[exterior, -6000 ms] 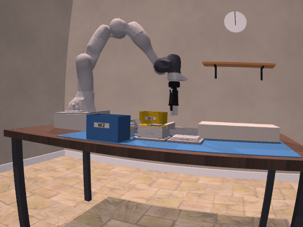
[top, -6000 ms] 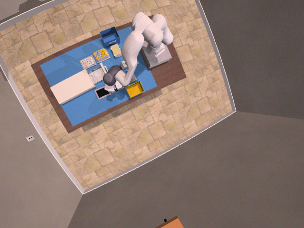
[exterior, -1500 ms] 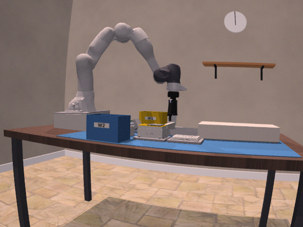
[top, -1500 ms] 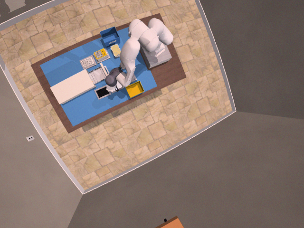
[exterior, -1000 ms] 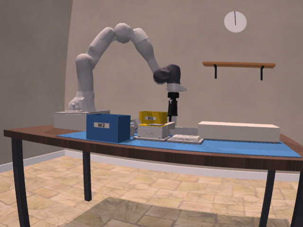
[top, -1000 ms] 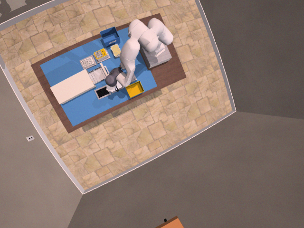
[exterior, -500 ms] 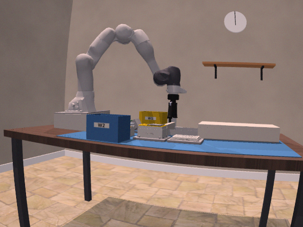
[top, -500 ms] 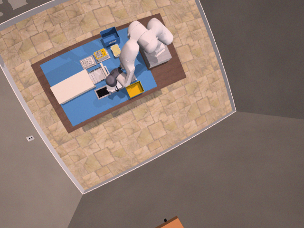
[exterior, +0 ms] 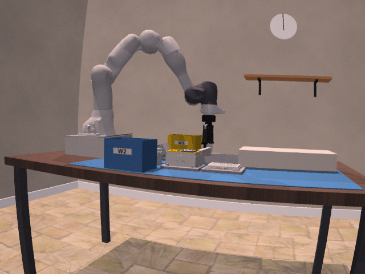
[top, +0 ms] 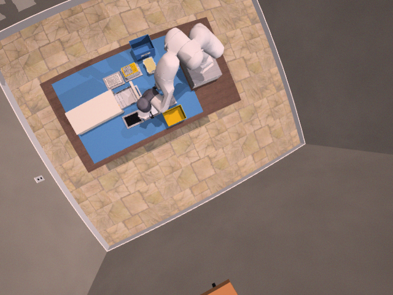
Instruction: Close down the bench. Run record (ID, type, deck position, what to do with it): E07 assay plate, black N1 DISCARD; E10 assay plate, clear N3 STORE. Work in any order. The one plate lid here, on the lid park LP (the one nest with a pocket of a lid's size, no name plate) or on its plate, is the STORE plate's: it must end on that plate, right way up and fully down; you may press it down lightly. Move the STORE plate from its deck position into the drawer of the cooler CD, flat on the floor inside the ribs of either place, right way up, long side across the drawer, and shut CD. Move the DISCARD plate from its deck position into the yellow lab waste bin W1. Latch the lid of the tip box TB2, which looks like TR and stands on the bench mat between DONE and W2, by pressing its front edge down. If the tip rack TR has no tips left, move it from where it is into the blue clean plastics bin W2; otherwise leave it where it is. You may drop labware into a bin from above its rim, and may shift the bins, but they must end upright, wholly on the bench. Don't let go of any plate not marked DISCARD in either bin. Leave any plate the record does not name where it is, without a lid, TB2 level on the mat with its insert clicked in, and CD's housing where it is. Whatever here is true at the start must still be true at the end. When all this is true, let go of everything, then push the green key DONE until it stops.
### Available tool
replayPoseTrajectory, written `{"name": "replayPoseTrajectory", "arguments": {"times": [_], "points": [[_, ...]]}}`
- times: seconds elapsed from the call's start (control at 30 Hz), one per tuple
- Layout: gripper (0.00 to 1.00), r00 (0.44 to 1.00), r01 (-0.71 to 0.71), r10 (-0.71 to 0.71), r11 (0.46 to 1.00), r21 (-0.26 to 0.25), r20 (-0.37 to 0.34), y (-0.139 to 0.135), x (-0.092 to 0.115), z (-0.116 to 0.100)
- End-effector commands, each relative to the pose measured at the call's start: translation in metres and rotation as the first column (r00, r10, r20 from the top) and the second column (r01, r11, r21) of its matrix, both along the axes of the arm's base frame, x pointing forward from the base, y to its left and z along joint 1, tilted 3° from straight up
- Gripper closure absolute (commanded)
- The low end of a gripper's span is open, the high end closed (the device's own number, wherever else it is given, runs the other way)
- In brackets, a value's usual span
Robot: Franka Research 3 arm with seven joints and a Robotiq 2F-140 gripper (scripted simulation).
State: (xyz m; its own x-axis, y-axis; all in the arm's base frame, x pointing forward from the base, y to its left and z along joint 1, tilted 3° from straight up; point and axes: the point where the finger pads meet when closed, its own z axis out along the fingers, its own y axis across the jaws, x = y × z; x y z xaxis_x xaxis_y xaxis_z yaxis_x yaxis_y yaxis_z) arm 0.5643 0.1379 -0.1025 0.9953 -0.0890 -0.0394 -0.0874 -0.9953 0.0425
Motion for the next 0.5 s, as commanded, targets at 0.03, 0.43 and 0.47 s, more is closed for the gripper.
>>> {"name": "replayPoseTrajectory", "arguments": {"times": [0.03, 0.43, 0.47], "points": [[0.34, 1.0, -0.001, 0.001, 1.0, 0.003, 0.004, 0.0004, 0.0021, 0.0006], [1.0, 1.0, -0.001, 0.001, 1.0, 0.003, 0.004, 0.0004, 0.0021, 0.0006], [1.0, 1.0, -0.001, 0.001, 1.0, 0.003, 0.004, 0.0004, 0.0021, 0.0006]]}}
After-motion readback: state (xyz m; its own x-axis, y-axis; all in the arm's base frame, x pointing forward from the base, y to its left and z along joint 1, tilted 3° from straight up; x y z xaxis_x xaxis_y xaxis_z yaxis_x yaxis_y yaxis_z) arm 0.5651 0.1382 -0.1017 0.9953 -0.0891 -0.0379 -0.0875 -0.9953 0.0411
